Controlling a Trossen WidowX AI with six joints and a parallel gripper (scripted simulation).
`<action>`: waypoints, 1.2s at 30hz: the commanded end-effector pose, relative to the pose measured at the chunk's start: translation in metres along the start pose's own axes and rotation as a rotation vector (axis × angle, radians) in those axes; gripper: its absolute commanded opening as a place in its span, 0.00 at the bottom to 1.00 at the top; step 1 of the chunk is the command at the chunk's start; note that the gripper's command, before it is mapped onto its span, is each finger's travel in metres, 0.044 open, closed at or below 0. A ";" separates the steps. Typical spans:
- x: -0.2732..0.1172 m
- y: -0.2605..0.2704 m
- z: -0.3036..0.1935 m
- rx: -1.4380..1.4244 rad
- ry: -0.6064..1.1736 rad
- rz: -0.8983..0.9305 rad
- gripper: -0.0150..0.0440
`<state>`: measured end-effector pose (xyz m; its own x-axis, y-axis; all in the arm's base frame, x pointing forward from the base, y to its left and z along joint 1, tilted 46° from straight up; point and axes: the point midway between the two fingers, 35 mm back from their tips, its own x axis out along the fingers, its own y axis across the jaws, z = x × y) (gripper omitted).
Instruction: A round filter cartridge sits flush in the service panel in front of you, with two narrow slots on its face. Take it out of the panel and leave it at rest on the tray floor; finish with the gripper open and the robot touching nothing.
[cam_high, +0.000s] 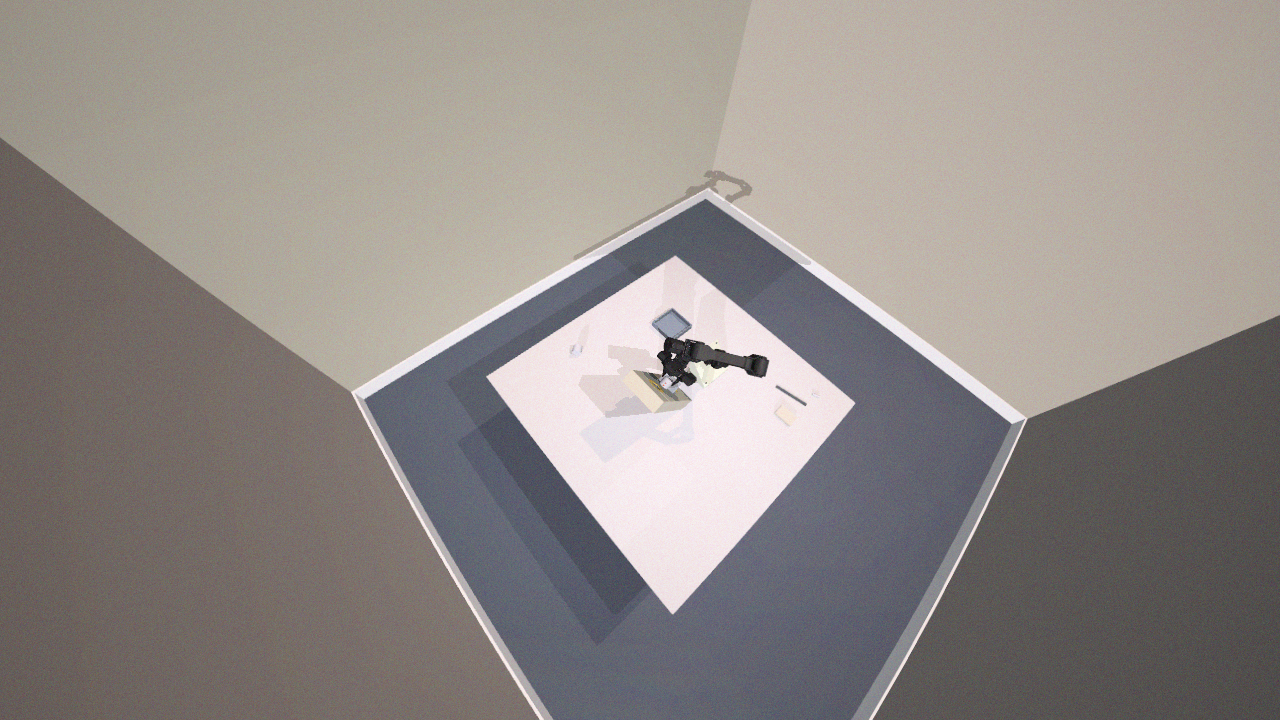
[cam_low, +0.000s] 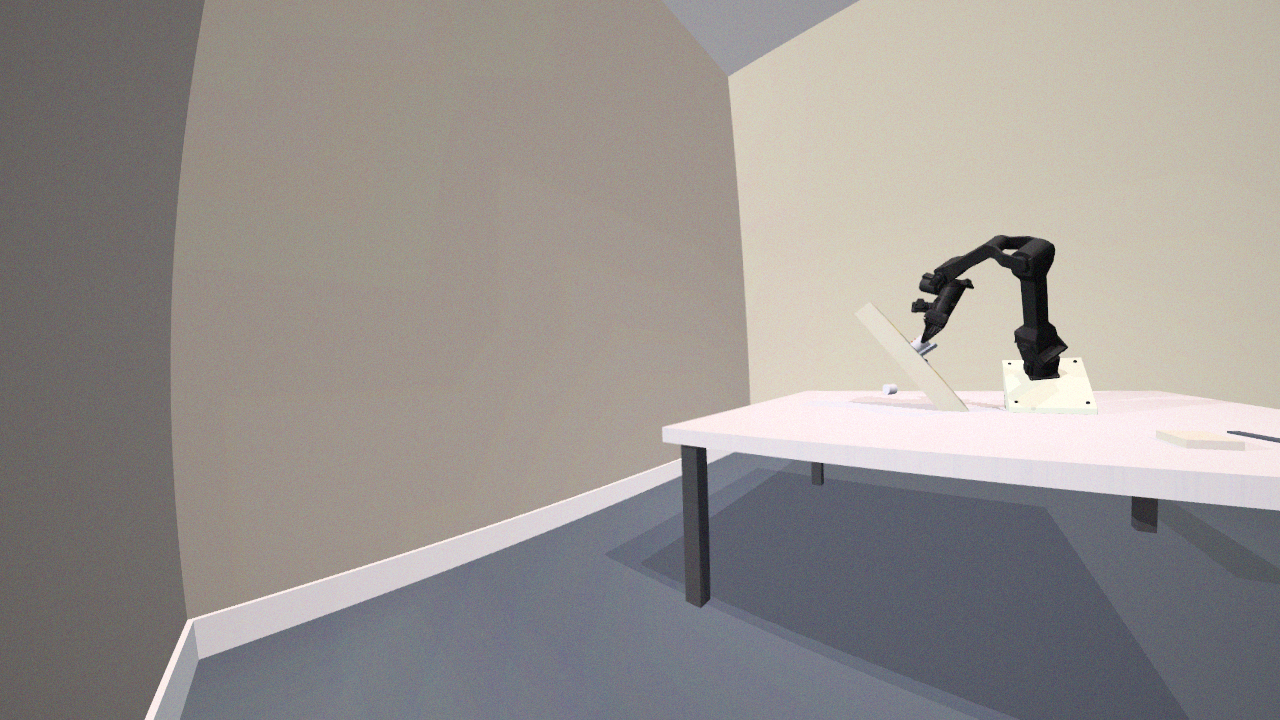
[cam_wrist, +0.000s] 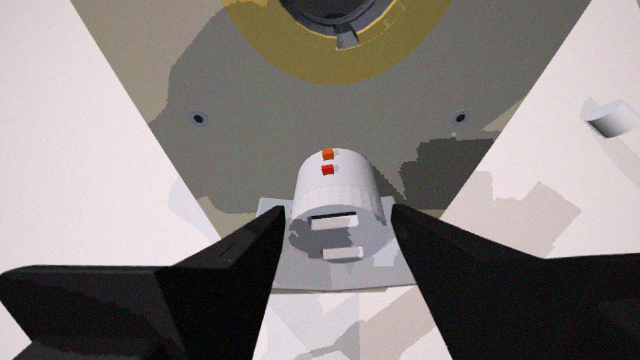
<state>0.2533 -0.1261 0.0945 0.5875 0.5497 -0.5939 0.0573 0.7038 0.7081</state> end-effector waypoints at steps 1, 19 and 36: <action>0.000 0.000 0.000 0.000 0.000 0.000 0.65; -0.010 0.000 0.021 0.001 -0.001 0.002 0.25; -0.075 -0.004 0.029 0.004 0.003 -0.006 0.25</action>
<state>0.2401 -0.1731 0.1376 0.5819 0.5515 -0.5977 0.0668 0.7001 0.7109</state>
